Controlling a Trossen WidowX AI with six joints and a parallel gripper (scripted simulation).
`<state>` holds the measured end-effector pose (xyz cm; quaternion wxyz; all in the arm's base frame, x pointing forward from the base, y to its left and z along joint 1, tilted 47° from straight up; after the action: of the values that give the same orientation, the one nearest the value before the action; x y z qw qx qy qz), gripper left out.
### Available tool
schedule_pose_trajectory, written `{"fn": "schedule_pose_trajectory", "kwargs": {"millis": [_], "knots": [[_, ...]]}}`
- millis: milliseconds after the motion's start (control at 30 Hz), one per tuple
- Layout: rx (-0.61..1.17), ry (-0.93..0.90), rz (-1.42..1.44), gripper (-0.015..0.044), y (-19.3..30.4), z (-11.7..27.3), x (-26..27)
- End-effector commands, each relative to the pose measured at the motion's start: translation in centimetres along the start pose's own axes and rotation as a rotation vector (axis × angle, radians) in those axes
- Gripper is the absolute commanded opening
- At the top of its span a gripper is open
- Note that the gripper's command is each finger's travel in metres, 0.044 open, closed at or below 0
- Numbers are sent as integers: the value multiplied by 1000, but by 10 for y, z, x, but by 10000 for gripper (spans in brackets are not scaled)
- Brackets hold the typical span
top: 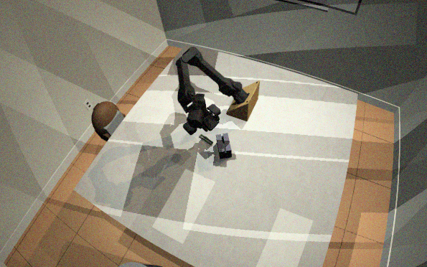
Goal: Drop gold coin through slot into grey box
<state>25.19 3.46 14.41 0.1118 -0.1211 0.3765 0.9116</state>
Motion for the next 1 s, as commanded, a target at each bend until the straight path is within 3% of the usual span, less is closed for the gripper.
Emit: {"fn": "schedule_pose_trajectory", "kwargs": {"millis": [0, 467, 967], "knots": [[-1, -4, -117, 0, 0, 0, 3], [0, -5, -548, 0, 0, 1, 9], [-5, -7, -554, 0, -24, 2, 9]]}}
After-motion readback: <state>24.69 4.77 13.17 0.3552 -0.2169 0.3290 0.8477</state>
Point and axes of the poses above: the point midway between the two fingers, 35 mm back from their tips, its own z axis back along the fingers, its own x axis across the jaws, y = z × x, the point moved 6 cm from there along z, back along the fingers
